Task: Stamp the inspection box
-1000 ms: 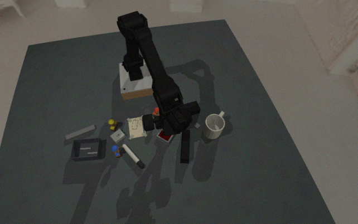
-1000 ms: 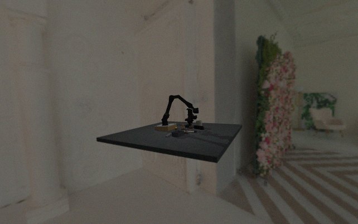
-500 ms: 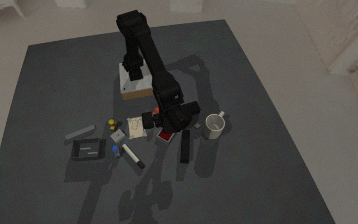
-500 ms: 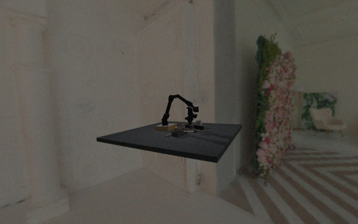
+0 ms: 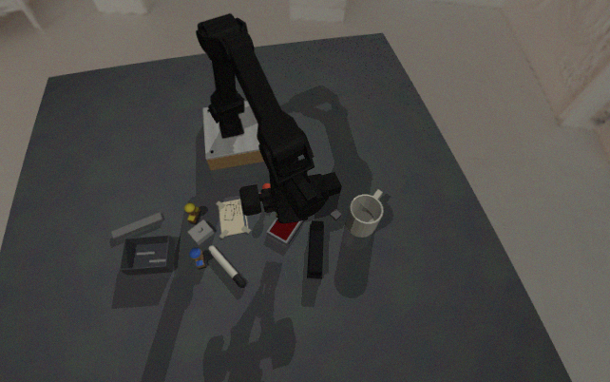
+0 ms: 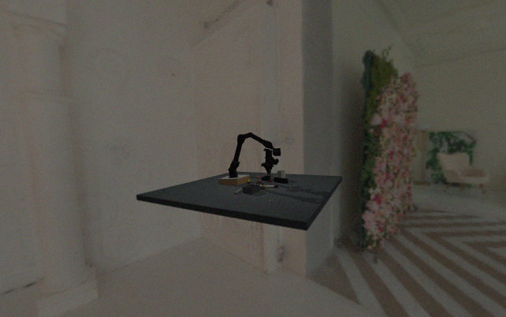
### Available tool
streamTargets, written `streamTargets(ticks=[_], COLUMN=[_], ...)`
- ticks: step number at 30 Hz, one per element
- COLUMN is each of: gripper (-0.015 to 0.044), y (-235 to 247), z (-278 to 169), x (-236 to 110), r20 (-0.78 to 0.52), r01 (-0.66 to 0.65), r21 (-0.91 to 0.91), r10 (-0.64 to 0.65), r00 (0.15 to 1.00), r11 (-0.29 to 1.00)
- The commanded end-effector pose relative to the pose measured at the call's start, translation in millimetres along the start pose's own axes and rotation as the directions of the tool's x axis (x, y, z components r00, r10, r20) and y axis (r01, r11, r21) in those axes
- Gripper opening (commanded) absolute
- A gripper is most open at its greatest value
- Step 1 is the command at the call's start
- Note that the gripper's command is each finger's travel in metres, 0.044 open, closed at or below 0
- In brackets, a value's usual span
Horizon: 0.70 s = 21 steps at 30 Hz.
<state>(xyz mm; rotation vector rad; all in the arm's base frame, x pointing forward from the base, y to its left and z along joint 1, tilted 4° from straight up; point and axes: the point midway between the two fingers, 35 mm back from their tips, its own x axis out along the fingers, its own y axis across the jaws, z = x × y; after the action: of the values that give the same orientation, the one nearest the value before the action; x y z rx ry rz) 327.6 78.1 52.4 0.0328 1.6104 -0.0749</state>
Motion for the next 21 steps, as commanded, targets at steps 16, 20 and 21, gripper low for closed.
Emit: streamTargets(ticks=[16, 20, 21], gripper=[0.0, 0.0, 0.0], y=[-40.4, -55.0, -58.5], z=[-9.4, -14.8, -16.2], x=[-11.4, -11.5, -11.5], r20=[0.009, 0.007, 0.006], r01=[-0.005, -0.004, -0.004], r21=[0.351, 0.475, 0.505], r10=[0.002, 0.001, 0.001], r00=[1.0, 1.0, 1.0], r11=[0.936, 0.88, 0.863])
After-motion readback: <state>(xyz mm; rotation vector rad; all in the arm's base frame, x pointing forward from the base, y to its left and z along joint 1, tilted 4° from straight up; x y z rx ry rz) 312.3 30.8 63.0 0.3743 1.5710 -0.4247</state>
